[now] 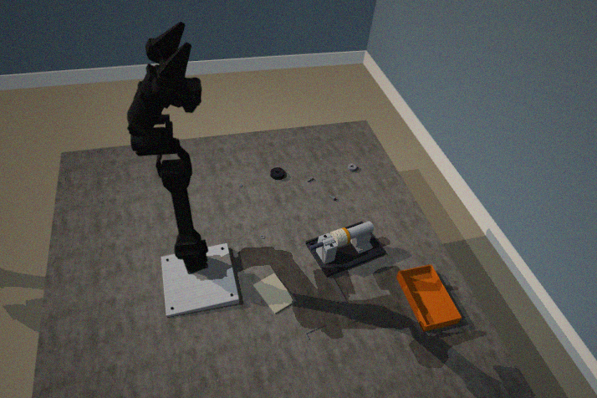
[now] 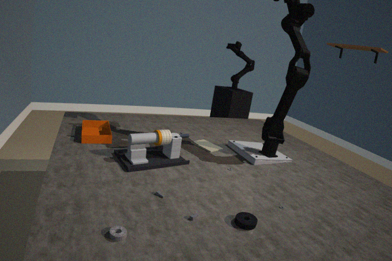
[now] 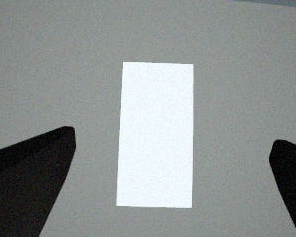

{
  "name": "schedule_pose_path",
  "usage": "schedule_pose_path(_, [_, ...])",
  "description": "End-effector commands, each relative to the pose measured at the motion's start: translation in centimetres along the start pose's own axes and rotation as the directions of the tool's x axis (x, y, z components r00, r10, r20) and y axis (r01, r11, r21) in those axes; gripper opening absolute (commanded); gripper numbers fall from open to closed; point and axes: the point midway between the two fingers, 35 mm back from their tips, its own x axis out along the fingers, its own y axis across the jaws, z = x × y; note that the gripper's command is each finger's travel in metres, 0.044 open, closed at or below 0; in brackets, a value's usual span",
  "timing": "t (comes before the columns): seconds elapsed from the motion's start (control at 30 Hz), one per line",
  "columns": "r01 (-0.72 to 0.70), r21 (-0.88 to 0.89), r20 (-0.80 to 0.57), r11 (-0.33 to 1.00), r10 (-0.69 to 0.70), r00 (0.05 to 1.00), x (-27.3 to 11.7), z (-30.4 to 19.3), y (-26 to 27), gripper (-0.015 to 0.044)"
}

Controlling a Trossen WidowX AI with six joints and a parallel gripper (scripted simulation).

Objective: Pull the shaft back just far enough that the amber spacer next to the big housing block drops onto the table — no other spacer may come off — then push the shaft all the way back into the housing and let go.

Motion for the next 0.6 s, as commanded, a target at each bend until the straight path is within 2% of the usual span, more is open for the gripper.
schedule_pose_path(0.0, [-0.001,0.013,-0.001,1.000,0.001,1.000,-0.1,0.0,0.2,0.0426])
schedule_pose_path(0.13, [-0.028,0.278,-0.021,0.960,0.036,0.999,-1.0,0.8,3.4,0.0440])
schedule_pose_path(0.3, [-0.071,0.640,-0.027,0.765,0.115,0.993,-2.1,2.3,7.7,0.0440])
schedule_pose_path(0.43, [-0.078,0.909,-0.006,0.409,0.200,0.980,-3.4,5.0,12.1,0.0440])
schedule_pose_path(0.53, [-0.051,0.996,0.029,0.077,0.262,0.965,-4.5,7.8,15.1,0.0440])
schedule_pose_path(0.57, [-0.041,0.999,0.039,0.003,0.274,0.961,-4.8,8.5,15.7,0.0440])
